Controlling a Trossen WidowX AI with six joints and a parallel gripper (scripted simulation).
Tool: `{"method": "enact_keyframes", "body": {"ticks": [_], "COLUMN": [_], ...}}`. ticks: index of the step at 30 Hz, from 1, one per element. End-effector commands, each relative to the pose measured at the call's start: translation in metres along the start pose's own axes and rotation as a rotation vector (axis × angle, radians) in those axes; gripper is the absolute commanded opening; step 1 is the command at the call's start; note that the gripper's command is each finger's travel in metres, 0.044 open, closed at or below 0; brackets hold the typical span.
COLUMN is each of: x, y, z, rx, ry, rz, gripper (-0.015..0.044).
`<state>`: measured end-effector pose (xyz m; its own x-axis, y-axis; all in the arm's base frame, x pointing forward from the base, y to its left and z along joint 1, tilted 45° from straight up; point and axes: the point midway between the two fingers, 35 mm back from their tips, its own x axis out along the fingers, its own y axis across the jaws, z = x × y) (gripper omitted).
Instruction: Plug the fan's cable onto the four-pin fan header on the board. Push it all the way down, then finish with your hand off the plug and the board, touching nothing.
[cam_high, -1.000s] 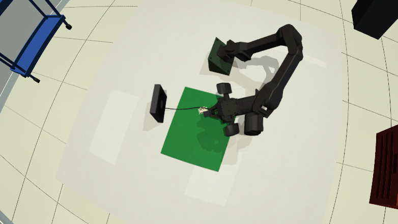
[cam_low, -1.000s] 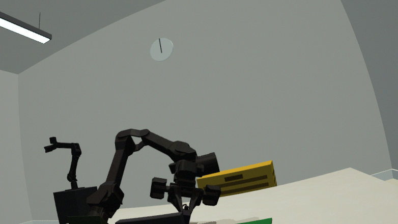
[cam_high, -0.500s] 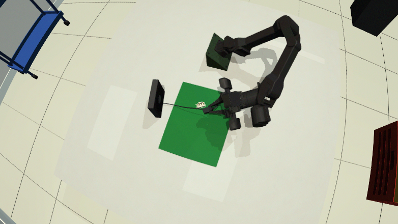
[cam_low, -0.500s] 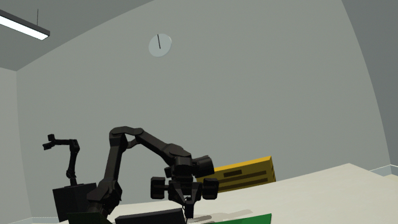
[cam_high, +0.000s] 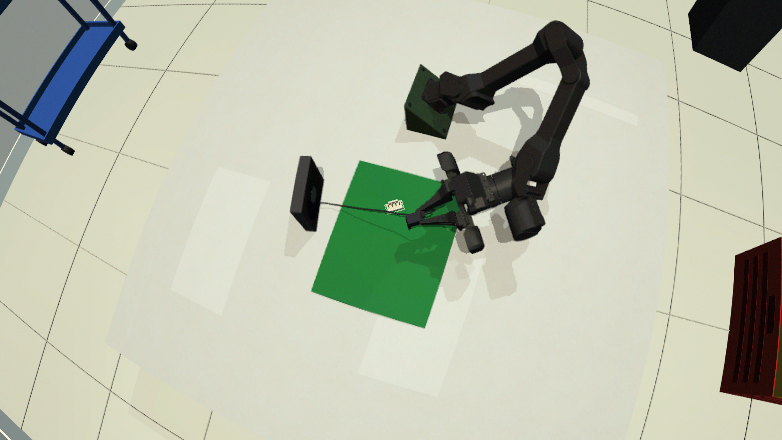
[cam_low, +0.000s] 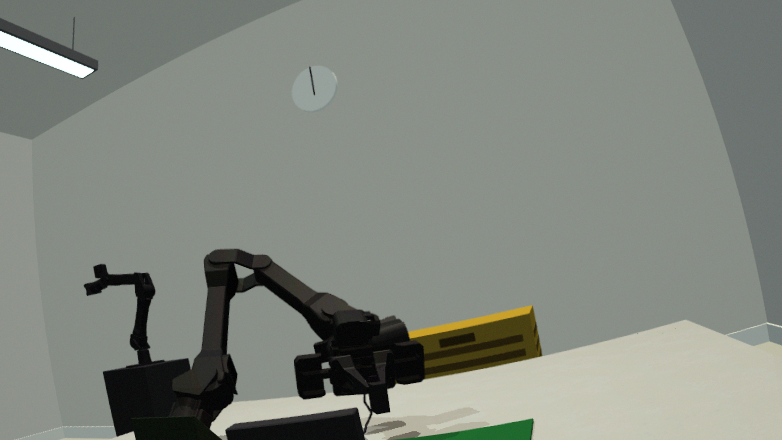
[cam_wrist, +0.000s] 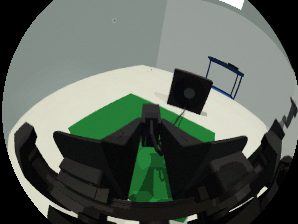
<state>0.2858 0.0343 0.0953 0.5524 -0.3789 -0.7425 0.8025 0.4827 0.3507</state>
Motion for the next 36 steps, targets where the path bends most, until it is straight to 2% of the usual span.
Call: {"method": "enact_keyframes", "body": {"ticks": [1,36], "x": [-0.0065,-0.0070], "y": [0.0004,-0.0005], "z": [0.0024,0.0069], "rx": [0.053,0.049], "ry": [-0.059,-0.058], "rz": [0.048,0.041], "gripper": [0.0000,0.0000]}}
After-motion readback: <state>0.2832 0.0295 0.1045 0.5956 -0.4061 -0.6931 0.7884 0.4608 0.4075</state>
